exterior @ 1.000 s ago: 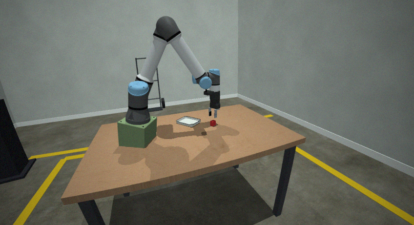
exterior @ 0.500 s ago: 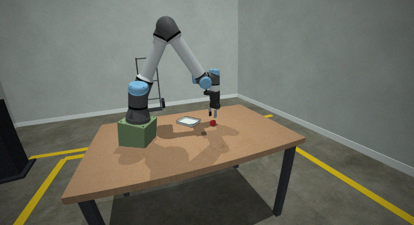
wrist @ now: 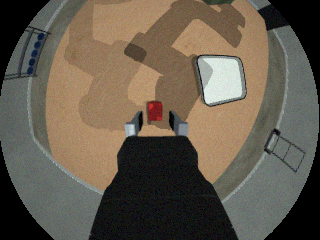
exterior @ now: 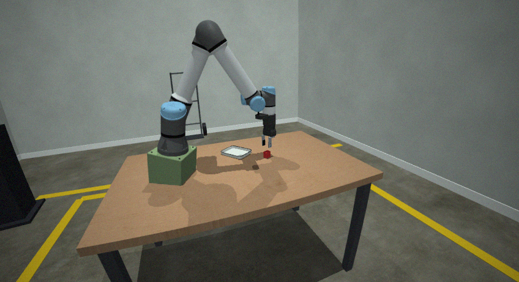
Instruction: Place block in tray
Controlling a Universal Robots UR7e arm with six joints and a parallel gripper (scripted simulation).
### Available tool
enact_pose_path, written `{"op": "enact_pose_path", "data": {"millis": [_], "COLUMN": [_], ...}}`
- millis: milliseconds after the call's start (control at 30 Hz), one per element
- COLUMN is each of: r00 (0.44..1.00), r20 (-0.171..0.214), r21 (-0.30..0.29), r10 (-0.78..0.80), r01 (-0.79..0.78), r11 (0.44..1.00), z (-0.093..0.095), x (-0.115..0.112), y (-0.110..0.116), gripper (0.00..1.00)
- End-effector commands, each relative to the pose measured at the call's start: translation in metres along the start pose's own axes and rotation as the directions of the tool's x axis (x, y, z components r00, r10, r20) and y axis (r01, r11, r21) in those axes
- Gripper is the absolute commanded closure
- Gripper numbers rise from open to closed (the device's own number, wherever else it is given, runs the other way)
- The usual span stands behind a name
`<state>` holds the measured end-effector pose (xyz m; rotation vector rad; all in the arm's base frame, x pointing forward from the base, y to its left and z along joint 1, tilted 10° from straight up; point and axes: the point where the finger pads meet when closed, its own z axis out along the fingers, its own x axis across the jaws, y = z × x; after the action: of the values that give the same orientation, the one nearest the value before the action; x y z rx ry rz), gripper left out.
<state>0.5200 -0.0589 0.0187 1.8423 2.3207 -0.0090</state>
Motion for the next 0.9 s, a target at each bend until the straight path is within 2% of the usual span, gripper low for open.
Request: {"op": "enact_pose_path", "data": {"millis": [0,867], "r00": [1.0,1.0], "r20": [0.0,-0.003], "r21": [-0.003,-0.005], "r10": [0.0,0.0], "r01": [0.0,0.0], "r11": [1.0,1.0], "z": [0.001,0.026], "x": [0.0,-0.001], "y": [0.0,0.0], "gripper": [0.09,0.09]}}
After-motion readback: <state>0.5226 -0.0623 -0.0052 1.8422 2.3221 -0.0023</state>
